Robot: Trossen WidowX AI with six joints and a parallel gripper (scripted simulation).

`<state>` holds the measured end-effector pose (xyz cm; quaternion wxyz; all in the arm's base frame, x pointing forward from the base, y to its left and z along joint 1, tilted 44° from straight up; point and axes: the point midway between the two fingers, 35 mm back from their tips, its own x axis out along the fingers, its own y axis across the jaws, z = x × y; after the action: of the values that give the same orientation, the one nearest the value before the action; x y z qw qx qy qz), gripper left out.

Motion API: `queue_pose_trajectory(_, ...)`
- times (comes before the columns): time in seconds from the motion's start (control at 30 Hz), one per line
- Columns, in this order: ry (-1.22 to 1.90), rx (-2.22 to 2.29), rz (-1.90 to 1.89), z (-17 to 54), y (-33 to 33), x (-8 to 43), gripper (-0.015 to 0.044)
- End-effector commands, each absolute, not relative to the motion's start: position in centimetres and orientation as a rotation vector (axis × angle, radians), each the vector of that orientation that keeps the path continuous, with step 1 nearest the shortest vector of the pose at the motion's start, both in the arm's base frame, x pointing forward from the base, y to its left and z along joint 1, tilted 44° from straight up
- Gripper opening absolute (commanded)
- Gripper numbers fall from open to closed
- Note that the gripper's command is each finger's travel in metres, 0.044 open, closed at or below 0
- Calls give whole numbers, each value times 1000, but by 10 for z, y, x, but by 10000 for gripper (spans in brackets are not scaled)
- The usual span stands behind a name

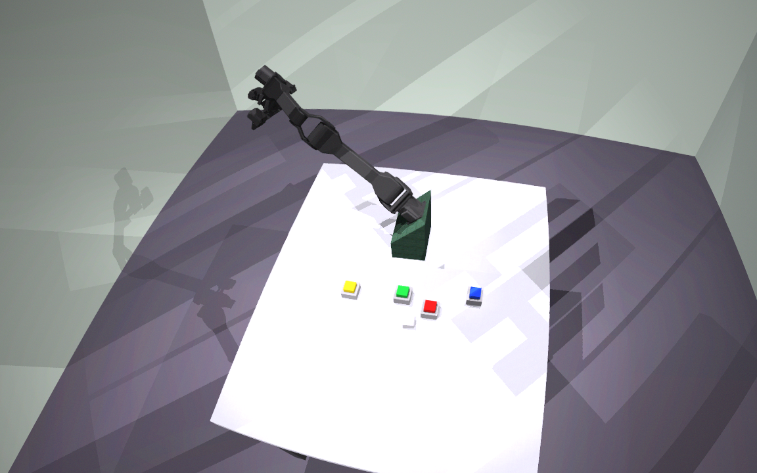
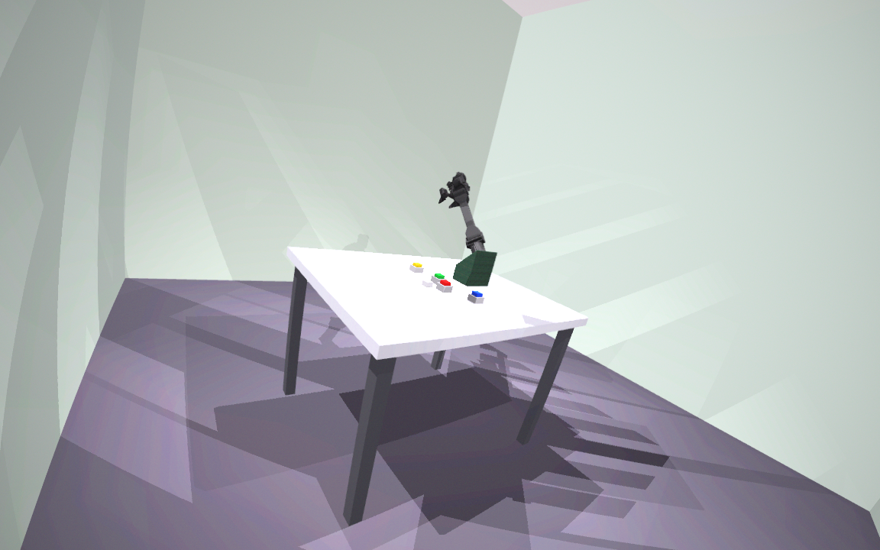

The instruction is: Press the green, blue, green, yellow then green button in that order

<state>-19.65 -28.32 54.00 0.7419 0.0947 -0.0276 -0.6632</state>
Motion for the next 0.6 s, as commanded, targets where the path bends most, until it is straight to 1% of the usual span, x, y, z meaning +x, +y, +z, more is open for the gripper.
queue_pose_trajectory(0.0,-61,213,-1450,539,-285,-195,400)
queue_pose_trajectory(0.1,-68,293,-1398,521,-313,-178,400)
queue_pose_trajectory(0.23,-52,430,-1309,487,-356,-137,400)
queue_pose_trajectory(0.4,16,590,-1202,439,-397,-69,400)
queue_pose_trajectory(0.57,125,717,-1106,390,-416,5,400)
